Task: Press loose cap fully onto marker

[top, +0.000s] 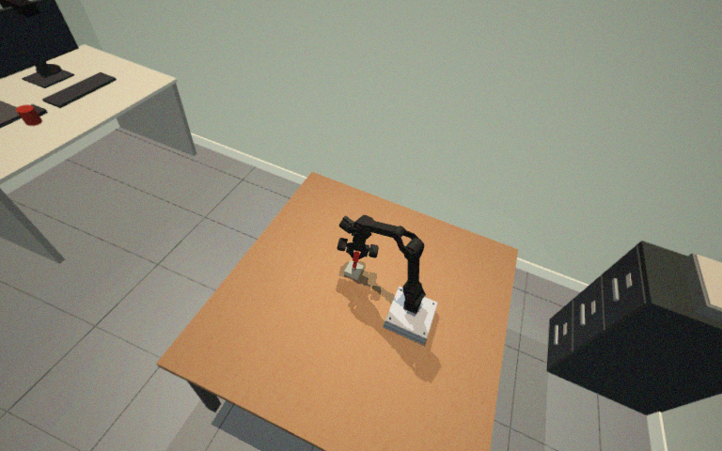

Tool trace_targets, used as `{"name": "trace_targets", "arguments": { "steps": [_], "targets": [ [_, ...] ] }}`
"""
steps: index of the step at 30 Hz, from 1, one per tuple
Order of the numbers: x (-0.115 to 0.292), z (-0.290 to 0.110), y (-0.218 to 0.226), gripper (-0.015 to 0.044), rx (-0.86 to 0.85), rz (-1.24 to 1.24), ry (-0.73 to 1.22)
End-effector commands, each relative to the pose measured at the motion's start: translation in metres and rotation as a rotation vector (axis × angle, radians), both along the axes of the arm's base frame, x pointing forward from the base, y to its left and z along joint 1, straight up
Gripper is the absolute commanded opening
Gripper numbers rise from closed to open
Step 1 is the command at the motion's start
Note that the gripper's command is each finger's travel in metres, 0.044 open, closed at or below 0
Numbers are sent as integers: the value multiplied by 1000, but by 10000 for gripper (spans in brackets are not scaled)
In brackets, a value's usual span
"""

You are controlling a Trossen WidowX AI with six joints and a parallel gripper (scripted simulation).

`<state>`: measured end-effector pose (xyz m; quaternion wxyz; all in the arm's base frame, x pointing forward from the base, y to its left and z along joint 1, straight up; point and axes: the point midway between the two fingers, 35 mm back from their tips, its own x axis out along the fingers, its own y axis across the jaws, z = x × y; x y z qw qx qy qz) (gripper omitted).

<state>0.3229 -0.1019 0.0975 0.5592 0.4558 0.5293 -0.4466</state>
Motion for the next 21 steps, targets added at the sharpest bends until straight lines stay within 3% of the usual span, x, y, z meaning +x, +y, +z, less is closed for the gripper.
{"name": "trace_targets", "arguments": {
  "steps": [1, 21],
  "targets": [
    [0, -6, -1, 0, 0, 4, 7],
    [2, -39, -1, 0, 0, 4, 7]
  ]
}}
